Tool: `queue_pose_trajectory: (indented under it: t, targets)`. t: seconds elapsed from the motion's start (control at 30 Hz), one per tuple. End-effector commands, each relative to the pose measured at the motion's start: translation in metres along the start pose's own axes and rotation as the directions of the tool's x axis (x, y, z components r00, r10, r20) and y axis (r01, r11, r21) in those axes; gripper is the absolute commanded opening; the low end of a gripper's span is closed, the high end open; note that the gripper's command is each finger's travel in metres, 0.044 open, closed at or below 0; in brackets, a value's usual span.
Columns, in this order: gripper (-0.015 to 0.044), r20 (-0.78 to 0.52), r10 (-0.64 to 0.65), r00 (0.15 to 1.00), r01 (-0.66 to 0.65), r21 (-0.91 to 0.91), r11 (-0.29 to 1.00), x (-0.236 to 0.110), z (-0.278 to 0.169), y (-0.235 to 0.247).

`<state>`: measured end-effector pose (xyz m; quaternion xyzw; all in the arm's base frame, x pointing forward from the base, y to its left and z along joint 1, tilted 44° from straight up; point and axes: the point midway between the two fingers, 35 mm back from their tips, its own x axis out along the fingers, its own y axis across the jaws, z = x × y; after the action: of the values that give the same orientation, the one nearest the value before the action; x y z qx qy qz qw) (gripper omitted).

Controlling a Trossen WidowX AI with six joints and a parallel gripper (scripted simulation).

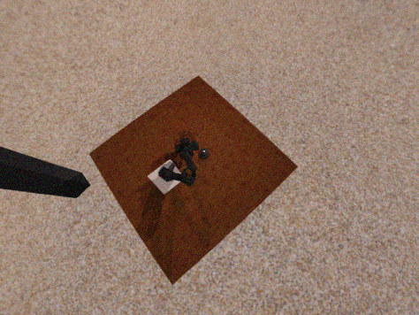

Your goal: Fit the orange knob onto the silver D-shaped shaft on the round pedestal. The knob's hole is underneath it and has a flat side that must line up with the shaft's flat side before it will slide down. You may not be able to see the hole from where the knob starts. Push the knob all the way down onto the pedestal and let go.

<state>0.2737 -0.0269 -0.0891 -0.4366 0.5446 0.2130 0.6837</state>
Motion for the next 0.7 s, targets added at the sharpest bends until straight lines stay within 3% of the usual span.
queue_pose_trajectory:
  t: [0.0, 0.67]
  targets:
    - [0.0181, 0.058, -0.002, 0.998, 0.002, -0.003, 1.0, -0.003, -0.004, 0.0]
    - [0.0181, 0.392, 0.002, 0.92, 0.0, -0.006, 1.0, -0.011, -0.026, 0.001]
